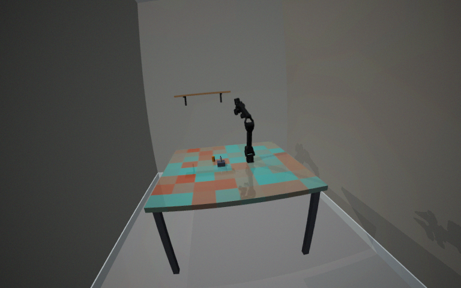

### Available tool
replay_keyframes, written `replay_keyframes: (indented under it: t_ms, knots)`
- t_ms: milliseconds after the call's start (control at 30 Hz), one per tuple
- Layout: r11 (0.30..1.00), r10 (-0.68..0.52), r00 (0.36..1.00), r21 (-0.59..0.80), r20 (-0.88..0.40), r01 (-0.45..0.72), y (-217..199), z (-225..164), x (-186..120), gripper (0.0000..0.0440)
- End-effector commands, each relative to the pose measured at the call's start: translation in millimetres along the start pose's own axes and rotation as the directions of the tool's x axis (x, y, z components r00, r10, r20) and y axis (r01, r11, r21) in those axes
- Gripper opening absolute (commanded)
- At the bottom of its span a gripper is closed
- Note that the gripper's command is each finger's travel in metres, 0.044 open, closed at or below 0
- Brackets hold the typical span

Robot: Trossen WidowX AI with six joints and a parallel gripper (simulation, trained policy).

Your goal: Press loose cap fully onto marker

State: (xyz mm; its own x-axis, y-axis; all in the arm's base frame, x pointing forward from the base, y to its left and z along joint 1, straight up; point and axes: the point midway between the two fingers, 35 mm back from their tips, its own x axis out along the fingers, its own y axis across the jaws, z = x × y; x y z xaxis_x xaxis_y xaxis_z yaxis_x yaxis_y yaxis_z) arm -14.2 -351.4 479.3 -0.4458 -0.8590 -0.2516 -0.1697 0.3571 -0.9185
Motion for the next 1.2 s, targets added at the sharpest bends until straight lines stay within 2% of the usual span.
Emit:
replay_keyframes:
  t_ms: [0, 1167]
  knots:
    - [1.000, 0.026, 0.999, -0.007, 0.033, -0.026, 8, 17, 1, 0.0296]
    - [0.988, 0.153, 0.959, -0.028, 0.240, -0.150, 48, 116, -15, 0.0303]
